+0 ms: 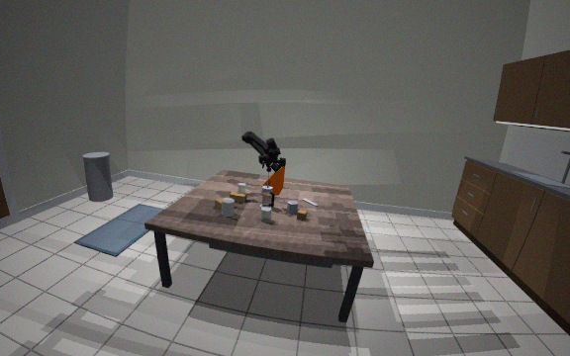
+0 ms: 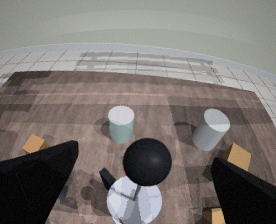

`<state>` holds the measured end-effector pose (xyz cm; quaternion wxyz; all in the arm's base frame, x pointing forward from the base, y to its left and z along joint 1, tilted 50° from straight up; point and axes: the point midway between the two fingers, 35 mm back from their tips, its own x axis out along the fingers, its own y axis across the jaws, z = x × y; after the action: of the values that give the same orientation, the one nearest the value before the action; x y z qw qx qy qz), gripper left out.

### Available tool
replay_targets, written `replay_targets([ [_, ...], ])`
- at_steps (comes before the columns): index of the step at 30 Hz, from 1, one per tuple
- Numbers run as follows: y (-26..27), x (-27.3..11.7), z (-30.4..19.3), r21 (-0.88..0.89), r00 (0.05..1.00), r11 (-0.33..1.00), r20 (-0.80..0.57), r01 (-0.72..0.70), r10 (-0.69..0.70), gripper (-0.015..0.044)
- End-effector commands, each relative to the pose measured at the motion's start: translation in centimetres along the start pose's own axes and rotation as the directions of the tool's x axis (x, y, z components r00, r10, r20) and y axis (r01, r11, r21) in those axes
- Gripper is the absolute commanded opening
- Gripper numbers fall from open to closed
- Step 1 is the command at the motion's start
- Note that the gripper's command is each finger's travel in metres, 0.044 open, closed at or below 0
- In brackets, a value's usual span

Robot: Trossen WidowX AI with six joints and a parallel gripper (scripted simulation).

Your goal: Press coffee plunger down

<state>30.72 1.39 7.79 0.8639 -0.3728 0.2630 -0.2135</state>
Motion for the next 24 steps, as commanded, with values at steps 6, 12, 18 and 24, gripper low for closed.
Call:
replay_targets([
  [6,-0.05,0.75,-0.02,-0.003,1.0,1.0,0.005,0.0,0.0,0.0361],
  [12,-0.05,0.75,-0.02,-0.003,1.0,1.0,0.005,0.0,0.0,0.0204],
  [18,-0.05,0.75,-0.02,-0.003,1.0,1.0,0.005,0.0,0.0,0.0128],
  [24,-0.05,0.75,-0.02,-0.003,1.0,1.0,0.005,0.0,0.0,0.0128],
])
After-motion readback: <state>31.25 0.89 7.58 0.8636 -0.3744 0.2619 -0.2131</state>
